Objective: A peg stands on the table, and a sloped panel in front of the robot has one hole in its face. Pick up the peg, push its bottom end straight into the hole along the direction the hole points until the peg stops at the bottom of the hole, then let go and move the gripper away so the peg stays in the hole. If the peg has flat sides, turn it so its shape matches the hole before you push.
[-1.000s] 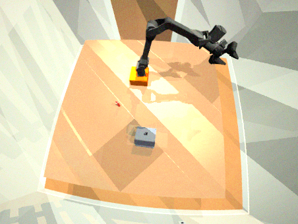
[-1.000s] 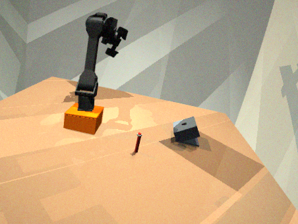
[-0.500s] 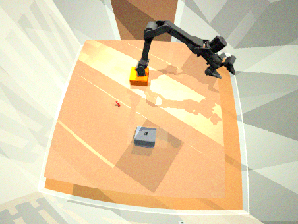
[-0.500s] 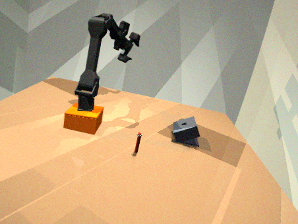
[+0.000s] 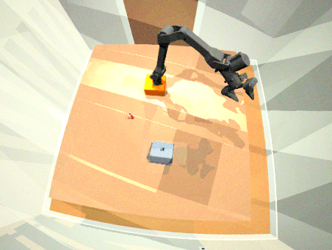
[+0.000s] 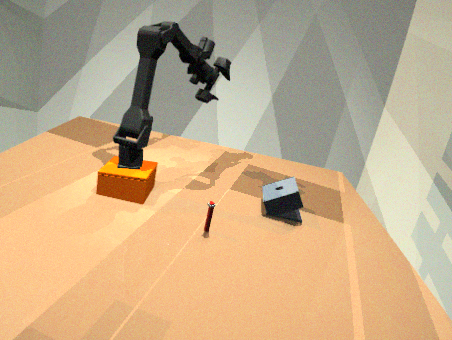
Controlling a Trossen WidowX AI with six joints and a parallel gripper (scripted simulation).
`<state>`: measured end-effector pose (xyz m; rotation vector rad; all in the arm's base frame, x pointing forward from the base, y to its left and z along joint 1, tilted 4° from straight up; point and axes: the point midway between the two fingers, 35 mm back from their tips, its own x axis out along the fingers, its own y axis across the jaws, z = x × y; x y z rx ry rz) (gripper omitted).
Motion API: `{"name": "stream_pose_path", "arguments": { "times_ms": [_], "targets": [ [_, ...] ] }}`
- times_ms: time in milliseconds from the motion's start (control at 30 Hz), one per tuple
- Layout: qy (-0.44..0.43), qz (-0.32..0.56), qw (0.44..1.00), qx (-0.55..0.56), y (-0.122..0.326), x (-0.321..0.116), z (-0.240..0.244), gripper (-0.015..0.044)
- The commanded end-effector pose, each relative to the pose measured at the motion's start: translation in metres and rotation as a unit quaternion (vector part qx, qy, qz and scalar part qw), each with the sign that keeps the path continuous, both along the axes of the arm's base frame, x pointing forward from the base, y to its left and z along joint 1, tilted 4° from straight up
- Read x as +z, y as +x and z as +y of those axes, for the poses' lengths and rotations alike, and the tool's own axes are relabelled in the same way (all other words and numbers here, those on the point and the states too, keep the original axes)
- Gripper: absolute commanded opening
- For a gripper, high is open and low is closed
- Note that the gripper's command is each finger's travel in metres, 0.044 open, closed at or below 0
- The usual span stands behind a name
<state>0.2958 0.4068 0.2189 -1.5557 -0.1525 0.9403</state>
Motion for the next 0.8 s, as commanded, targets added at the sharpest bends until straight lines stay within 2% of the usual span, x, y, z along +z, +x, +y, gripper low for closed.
{"name": "stream_pose_path", "arguments": {
  "times_ms": [0, 767],
  "targets": [
    [-0.006, 0.001, 1.0, -0.028, 0.014, -0.003, -0.018, 0.044],
    [-0.132, 0.029, 0.987, -0.09, 0.085, -0.045, -0.129, 0.044]
  ]
}}
